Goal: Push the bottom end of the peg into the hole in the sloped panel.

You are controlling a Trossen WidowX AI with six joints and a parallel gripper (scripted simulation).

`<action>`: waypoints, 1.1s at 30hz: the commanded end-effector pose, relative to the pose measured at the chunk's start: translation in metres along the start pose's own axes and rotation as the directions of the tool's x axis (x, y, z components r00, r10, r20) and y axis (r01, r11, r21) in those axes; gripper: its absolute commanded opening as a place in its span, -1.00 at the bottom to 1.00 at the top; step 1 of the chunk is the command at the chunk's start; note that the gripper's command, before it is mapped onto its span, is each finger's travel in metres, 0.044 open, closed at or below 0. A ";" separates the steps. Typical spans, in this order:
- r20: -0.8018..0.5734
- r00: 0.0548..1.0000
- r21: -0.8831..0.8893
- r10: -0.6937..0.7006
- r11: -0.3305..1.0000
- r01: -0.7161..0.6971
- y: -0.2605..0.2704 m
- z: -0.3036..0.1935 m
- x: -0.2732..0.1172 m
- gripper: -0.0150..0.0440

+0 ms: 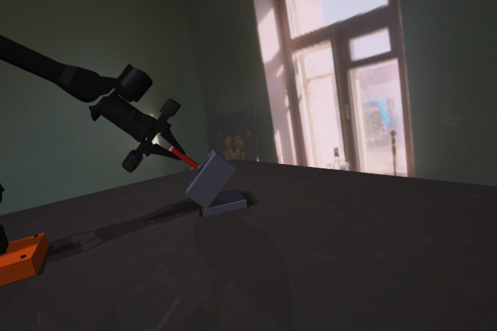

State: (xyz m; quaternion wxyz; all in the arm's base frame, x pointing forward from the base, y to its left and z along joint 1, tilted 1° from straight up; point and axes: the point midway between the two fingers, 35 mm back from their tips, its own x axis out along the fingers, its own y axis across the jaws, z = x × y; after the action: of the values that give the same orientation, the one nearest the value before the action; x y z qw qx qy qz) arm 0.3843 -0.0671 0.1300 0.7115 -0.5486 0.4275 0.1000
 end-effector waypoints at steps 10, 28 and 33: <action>0.001 1.000 0.001 -0.002 1.000 0.002 0.001 0.000 0.001 -0.49; 0.001 1.000 0.001 -0.002 1.000 0.002 0.002 0.001 0.007 -0.49; 0.001 1.000 0.001 -0.002 1.000 0.002 0.002 0.001 0.009 -0.49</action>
State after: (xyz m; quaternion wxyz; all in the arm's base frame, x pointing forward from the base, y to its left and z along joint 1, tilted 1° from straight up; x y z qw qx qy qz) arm 0.3875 -0.0686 0.1248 0.7127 -0.5483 0.4266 0.0973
